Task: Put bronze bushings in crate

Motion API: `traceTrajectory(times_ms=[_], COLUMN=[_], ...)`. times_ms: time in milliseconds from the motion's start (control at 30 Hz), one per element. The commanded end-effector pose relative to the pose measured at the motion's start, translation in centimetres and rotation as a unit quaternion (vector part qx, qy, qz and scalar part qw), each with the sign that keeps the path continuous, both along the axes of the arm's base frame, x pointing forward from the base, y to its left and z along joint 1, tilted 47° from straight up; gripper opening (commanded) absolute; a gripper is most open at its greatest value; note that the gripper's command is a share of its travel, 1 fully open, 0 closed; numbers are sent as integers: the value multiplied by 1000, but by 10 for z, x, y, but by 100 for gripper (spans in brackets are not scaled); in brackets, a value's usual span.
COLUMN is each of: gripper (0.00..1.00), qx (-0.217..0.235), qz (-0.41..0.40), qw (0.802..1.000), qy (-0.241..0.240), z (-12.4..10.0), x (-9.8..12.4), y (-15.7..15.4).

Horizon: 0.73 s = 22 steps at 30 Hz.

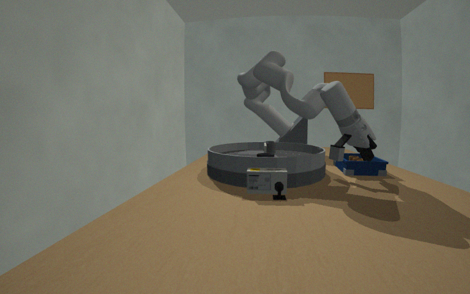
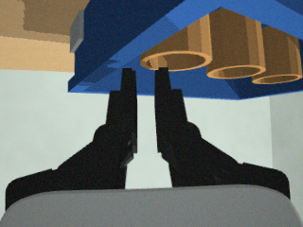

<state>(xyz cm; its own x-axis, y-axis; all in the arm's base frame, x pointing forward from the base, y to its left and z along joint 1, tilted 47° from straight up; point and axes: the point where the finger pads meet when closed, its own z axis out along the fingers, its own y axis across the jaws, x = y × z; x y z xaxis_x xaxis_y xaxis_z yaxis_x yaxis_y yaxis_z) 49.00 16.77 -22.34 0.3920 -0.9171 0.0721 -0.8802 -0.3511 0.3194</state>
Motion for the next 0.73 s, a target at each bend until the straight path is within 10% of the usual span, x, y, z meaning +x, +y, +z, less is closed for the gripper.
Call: traceTrajectory(times_ms=[0, 700], gripper=[12, 12], qx=[1, 1], qz=[1, 1], qw=[1000, 1000], qy=[-2, -2], z=[8, 51], x=[1, -2], y=[9, 55])
